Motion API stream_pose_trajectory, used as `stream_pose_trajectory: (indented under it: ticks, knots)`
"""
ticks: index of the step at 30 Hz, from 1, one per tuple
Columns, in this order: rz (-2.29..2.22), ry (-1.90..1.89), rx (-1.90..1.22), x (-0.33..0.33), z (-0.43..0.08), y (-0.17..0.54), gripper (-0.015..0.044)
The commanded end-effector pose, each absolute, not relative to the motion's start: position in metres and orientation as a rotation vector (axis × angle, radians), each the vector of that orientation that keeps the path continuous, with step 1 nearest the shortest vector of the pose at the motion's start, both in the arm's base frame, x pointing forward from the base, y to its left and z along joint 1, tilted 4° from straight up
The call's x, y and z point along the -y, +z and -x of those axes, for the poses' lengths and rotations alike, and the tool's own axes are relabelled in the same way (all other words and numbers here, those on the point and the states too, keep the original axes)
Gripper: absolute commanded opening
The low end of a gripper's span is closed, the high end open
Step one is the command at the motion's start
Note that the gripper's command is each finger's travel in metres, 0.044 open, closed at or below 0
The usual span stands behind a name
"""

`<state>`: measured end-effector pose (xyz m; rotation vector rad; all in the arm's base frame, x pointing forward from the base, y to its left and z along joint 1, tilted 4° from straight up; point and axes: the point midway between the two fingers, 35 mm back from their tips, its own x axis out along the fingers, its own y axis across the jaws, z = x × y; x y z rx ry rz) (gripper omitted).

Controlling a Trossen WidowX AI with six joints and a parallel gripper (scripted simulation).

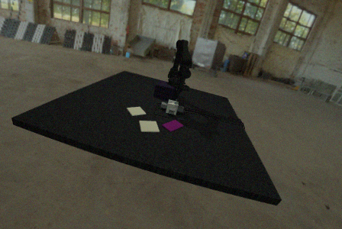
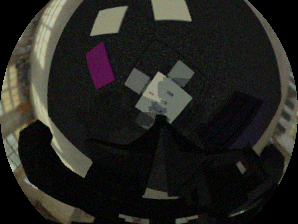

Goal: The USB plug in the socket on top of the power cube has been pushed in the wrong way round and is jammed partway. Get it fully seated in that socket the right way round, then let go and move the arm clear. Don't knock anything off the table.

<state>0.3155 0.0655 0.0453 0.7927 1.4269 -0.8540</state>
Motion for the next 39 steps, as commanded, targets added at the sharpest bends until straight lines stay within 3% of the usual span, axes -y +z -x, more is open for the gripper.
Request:
stream_pose_trajectory:
  ticks: [1,39]
  knots:
    - [-0.718,-0.779,-1.459,-0.0654,-0.3152,0.0451,0.0]
    - [0.048,0.011,-1.606,-0.0654,-0.3152,0.0451,0.0]
